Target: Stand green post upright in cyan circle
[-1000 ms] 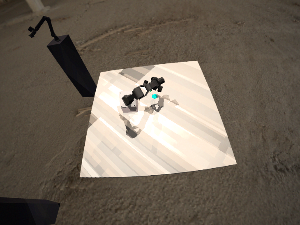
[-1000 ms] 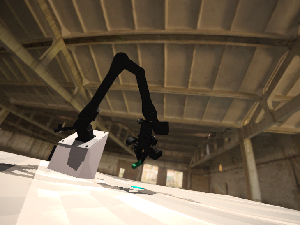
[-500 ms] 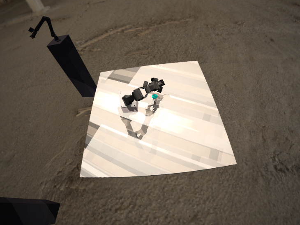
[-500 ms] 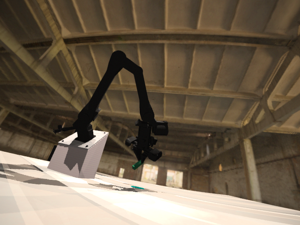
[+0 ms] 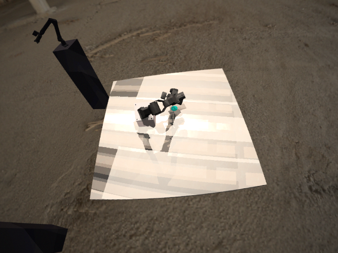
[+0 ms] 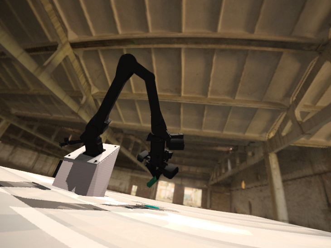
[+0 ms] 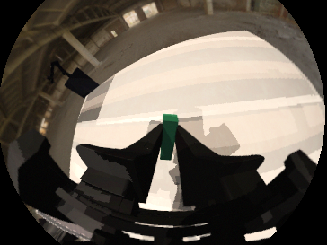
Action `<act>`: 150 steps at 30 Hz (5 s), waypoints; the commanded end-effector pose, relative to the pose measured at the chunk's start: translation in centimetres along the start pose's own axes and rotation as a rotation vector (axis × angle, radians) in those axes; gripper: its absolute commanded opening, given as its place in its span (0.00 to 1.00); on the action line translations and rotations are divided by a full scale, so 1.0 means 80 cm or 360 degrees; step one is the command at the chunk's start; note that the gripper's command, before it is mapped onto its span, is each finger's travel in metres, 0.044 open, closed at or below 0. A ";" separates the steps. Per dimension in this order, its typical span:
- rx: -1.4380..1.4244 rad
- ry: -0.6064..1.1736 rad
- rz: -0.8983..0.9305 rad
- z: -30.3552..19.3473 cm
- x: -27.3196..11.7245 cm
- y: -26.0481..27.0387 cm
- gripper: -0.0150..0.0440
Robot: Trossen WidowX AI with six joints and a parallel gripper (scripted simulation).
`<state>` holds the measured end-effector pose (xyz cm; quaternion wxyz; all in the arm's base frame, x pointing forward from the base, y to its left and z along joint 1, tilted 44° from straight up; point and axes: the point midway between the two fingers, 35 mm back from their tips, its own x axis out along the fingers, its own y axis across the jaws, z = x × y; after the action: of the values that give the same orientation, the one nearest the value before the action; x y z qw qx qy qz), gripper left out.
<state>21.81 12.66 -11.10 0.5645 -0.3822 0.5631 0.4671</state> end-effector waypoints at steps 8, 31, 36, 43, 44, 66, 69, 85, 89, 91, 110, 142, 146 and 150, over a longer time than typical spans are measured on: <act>-0.0029 -0.0134 -0.0003 -0.001 -0.003 -0.001 0.29; -0.0105 -0.0400 -0.0047 -0.001 -0.013 -0.002 0.29; -0.0124 -0.0457 -0.0063 -0.002 -0.016 -0.002 0.29; -0.0152 -0.0535 -0.0088 -0.002 -0.020 -0.002 0.29; -0.0156 -0.0546 -0.0092 -0.002 -0.021 -0.003 0.29; -0.0259 -0.0780 -0.0199 -0.004 -0.038 -0.002 0.29; -0.0275 -0.0810 -0.0217 -0.004 -0.041 -0.002 0.29; -0.0363 -0.0966 -0.0321 -0.007 -0.056 0.001 0.29; -0.0386 -0.1002 -0.0350 -0.008 -0.060 0.002 0.29; -0.0398 -0.1020 -0.0365 -0.008 -0.062 0.002 0.29; -0.0438 -0.1077 -0.0415 -0.009 -0.069 0.004 0.29; -0.0434 -0.1067 -0.0403 -0.081 -0.003 -0.031 0.29; -0.0436 -0.1073 -0.0410 -0.087 0.003 -0.033 0.29; -0.0434 -0.1066 -0.0408 -0.095 0.012 -0.038 0.29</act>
<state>22.38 5.22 -12.23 0.7146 -0.3480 0.2273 0.5627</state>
